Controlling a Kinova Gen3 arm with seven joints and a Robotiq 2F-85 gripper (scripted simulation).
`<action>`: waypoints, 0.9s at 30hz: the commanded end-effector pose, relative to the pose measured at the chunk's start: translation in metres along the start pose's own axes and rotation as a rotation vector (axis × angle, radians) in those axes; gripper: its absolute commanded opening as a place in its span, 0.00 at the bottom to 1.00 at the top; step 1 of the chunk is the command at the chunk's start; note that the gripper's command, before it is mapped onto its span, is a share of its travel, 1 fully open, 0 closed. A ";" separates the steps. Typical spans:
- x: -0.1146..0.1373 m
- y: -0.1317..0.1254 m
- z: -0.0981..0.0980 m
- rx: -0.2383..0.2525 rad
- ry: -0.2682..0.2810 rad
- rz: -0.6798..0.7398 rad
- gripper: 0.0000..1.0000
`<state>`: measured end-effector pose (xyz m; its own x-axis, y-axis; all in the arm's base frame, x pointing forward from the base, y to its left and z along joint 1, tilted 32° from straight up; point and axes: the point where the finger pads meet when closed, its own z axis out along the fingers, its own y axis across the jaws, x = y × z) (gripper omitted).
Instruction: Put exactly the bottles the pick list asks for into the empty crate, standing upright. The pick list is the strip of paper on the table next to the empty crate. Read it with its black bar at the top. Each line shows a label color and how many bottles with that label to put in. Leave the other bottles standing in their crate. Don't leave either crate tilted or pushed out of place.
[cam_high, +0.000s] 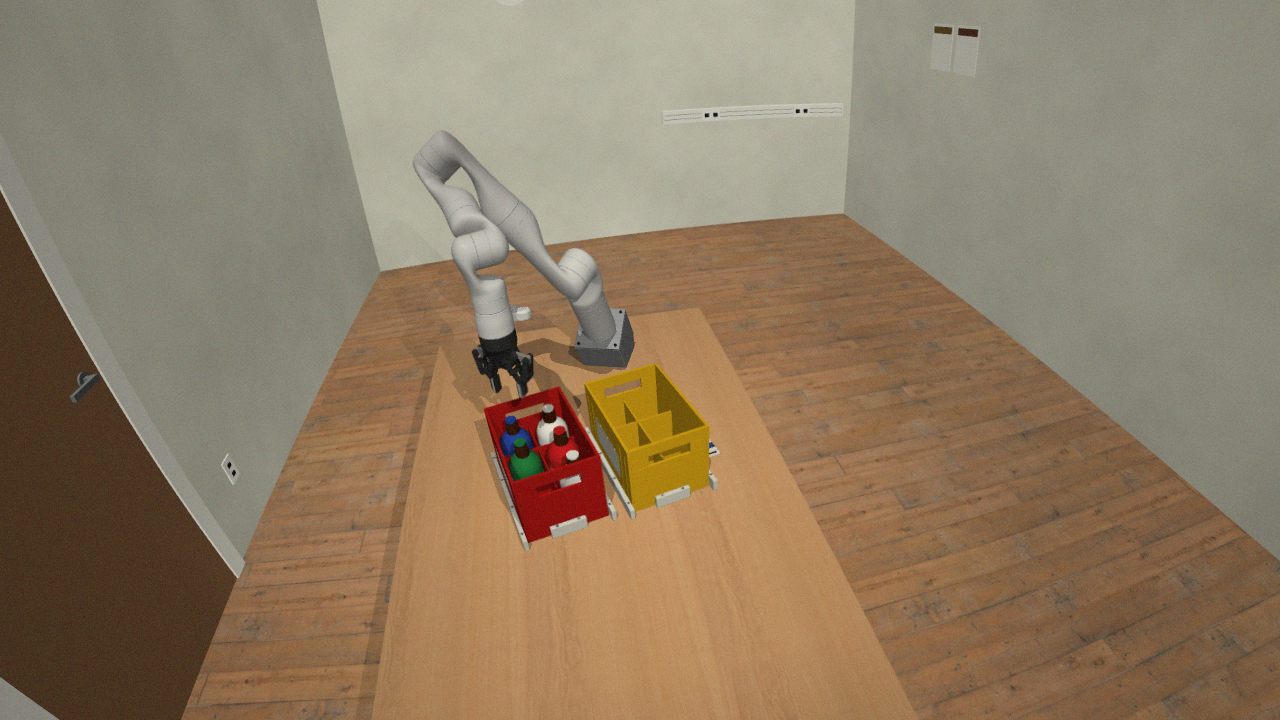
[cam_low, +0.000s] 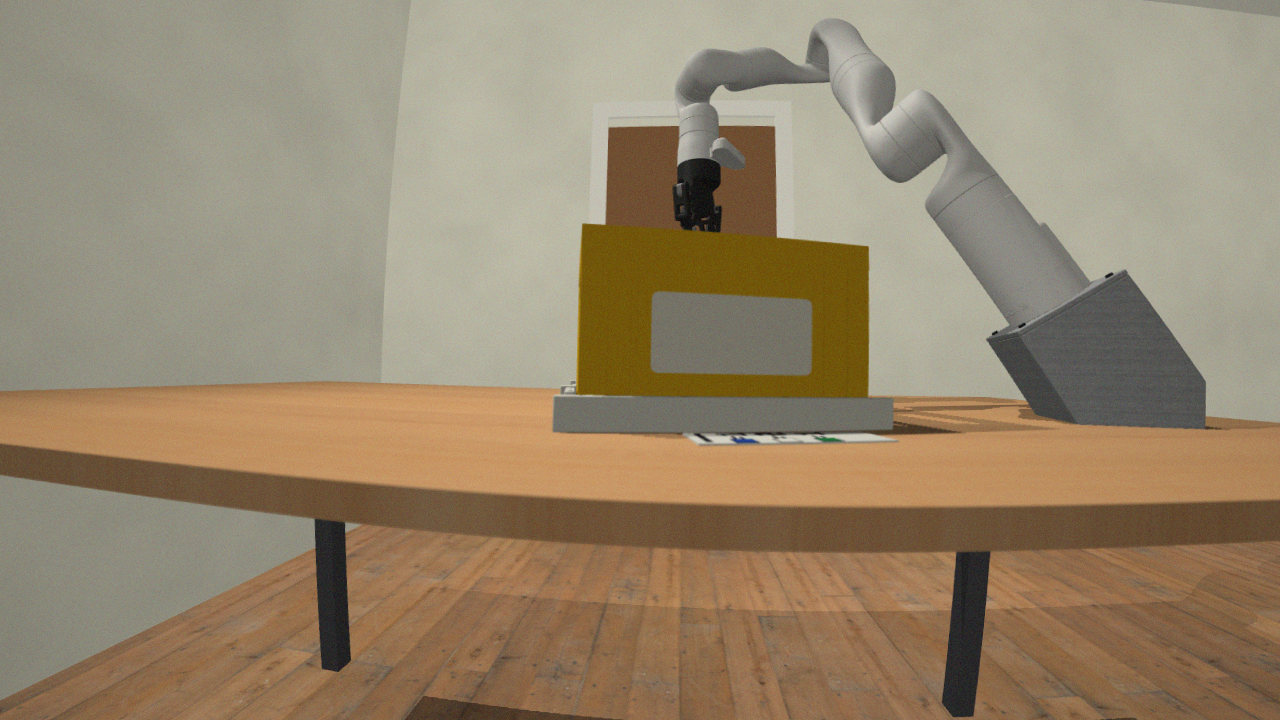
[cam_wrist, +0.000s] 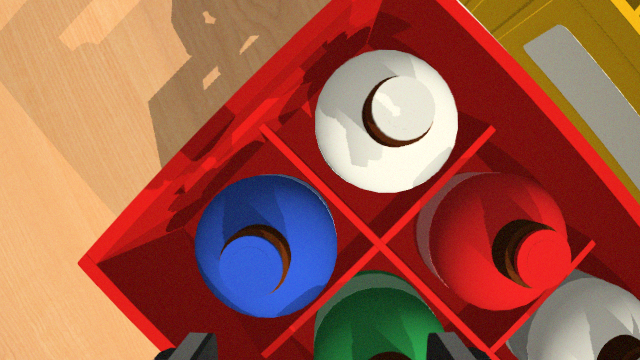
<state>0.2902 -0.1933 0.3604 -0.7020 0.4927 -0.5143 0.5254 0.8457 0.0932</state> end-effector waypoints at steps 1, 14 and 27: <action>0.005 -0.013 0.010 0.001 -0.004 0.003 0.67; 0.015 -0.033 0.025 0.001 -0.004 0.003 0.67; 0.015 -0.033 0.035 0.001 -0.004 0.003 0.67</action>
<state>0.2782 -0.2202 0.3209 -0.6989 0.4945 -0.5167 0.5278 0.8441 0.0940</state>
